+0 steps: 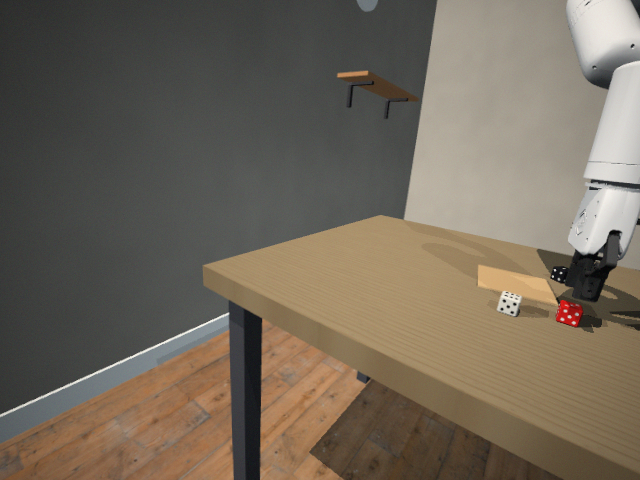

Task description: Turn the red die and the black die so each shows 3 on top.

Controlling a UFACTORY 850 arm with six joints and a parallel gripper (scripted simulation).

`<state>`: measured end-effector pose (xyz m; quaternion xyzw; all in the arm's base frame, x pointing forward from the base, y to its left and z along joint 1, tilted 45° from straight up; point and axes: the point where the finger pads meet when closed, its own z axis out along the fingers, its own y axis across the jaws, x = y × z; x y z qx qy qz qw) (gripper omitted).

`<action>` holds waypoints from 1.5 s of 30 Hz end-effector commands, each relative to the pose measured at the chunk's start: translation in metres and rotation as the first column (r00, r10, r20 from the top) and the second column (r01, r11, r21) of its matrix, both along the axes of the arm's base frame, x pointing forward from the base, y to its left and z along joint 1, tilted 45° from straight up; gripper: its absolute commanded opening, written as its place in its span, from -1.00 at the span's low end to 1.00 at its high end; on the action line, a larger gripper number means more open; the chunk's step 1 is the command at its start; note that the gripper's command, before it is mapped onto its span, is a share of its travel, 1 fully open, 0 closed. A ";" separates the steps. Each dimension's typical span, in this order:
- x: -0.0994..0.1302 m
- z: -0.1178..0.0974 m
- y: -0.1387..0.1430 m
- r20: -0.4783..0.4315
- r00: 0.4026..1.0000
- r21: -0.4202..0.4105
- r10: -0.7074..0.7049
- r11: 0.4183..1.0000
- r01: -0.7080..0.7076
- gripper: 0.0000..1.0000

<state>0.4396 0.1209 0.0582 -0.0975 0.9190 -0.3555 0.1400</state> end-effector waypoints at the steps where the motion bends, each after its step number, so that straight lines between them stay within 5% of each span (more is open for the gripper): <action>1: 0.003 -0.004 -0.004 0.001 1.000 0.001 0.001 1.000 -0.001 -0.05; 45: 0.006 -0.011 -0.010 0.001 1.000 0.001 0.001 1.000 -0.001 -0.05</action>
